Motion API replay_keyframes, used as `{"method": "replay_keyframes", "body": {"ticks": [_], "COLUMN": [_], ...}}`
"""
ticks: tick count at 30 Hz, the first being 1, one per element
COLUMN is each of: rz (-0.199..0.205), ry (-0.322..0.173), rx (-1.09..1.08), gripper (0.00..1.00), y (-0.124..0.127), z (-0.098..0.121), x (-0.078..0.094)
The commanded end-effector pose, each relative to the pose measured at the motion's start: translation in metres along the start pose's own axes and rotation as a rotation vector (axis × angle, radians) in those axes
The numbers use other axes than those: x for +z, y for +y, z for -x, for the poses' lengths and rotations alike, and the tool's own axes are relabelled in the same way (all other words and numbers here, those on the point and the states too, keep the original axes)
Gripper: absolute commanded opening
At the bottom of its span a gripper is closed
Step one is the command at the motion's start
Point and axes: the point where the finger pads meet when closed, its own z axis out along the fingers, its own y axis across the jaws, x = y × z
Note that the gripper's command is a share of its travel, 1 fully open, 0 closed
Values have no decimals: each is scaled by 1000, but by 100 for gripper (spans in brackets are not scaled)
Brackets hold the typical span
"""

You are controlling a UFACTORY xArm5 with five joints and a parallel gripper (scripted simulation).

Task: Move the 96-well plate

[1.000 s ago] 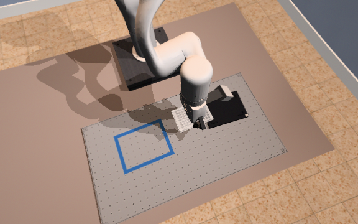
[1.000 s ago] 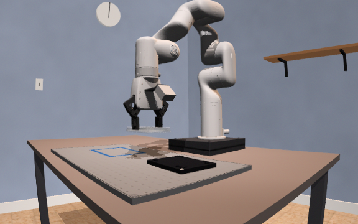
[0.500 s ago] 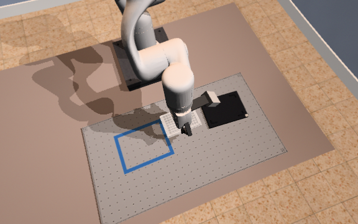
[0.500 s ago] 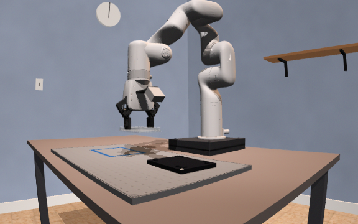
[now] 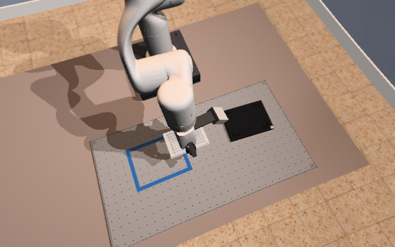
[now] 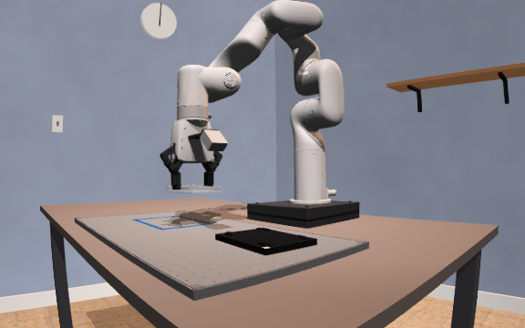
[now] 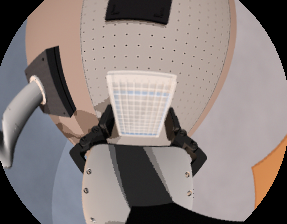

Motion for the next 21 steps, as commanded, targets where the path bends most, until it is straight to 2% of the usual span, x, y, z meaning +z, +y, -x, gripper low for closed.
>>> {"method": "replay_keyframes", "body": {"ticks": [1, 16, 21], "rz": [4, 7, 7], "ry": [0, 0, 0], "rx": [-1, -1, -1], "gripper": [0, 0, 0], "y": [2, 4, 4], "z": [5, 56, 66], "x": [-1, 0, 0]}}
